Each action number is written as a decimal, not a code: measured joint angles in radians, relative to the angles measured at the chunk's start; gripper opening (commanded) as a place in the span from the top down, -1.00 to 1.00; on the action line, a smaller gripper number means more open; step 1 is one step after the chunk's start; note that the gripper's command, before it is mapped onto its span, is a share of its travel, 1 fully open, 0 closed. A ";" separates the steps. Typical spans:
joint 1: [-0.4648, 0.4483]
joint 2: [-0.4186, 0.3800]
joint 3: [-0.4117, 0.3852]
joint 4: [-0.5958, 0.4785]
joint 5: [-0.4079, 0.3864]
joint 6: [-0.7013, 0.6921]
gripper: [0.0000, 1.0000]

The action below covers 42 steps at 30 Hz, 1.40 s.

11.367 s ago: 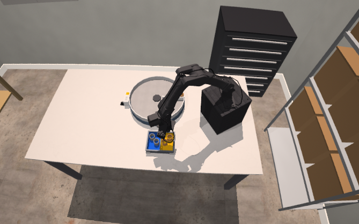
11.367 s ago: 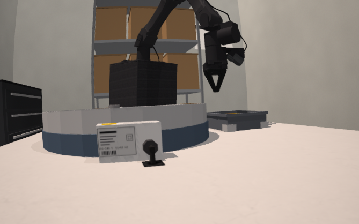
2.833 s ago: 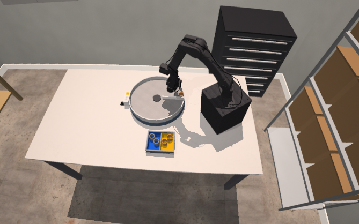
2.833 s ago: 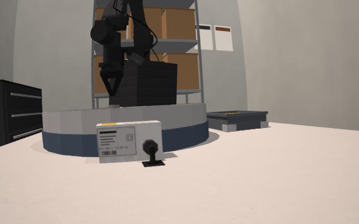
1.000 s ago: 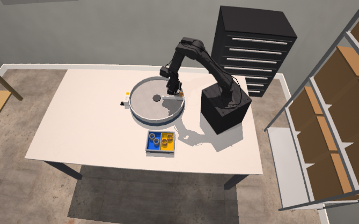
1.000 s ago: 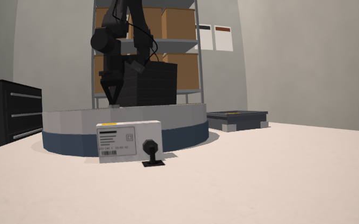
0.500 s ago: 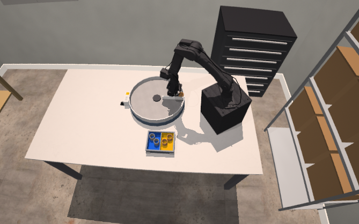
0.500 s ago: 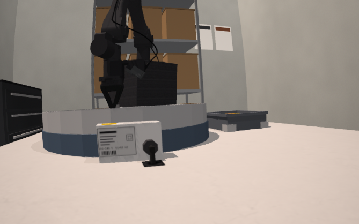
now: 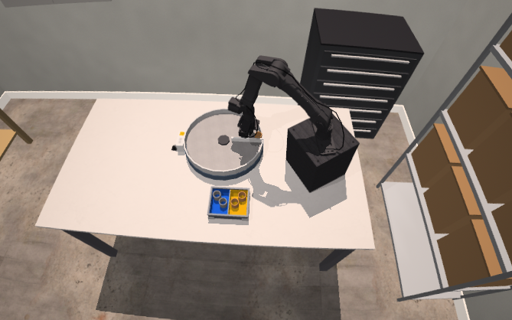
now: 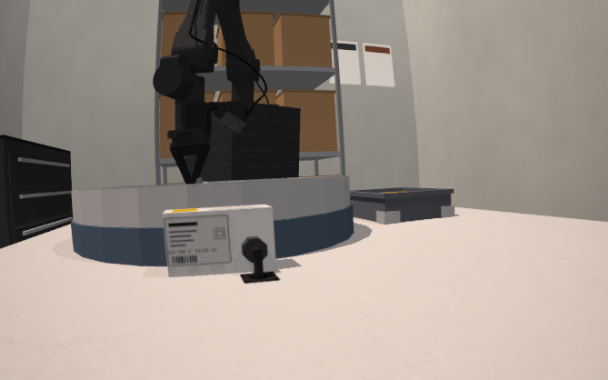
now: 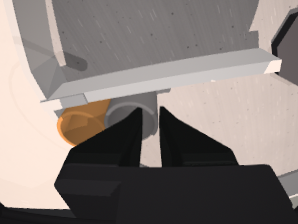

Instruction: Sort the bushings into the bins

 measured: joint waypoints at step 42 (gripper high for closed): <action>0.000 0.000 0.003 0.006 -0.002 0.001 1.00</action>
